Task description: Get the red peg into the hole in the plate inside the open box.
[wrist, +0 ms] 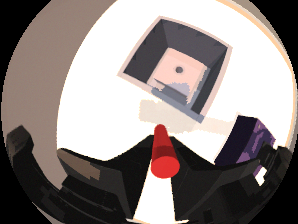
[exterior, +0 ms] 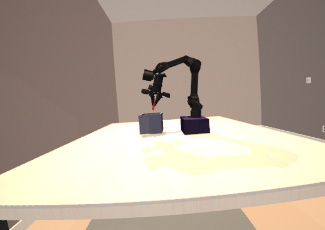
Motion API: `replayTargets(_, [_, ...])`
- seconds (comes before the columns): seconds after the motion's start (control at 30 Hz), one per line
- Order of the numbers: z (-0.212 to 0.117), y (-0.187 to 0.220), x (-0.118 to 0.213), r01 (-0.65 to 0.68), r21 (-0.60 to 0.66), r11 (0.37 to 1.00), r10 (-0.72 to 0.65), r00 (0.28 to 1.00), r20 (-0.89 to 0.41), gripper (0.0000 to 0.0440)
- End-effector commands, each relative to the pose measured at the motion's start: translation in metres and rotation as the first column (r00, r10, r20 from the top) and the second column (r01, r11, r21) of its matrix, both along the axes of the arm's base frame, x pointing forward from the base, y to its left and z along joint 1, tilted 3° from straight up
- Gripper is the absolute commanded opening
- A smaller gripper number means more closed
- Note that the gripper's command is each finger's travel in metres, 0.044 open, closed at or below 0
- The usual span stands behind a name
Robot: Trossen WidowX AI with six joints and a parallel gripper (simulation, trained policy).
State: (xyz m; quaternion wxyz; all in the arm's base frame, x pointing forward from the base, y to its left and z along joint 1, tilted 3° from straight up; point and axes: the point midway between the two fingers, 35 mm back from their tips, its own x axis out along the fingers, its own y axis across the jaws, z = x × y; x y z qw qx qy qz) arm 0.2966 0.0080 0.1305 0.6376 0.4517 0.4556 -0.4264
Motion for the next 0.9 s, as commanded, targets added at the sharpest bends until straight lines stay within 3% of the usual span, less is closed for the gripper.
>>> replayTargets(0.0, [0.001, -0.012, 0.003, 0.009, -0.009, 1.0, -0.009, 1.0, -0.01, 0.0])
replayTargets(0.87, [-0.034, -0.082, 0.011, 0.06, 0.011, 0.998, -0.058, 0.991, -0.12, 0.0002])
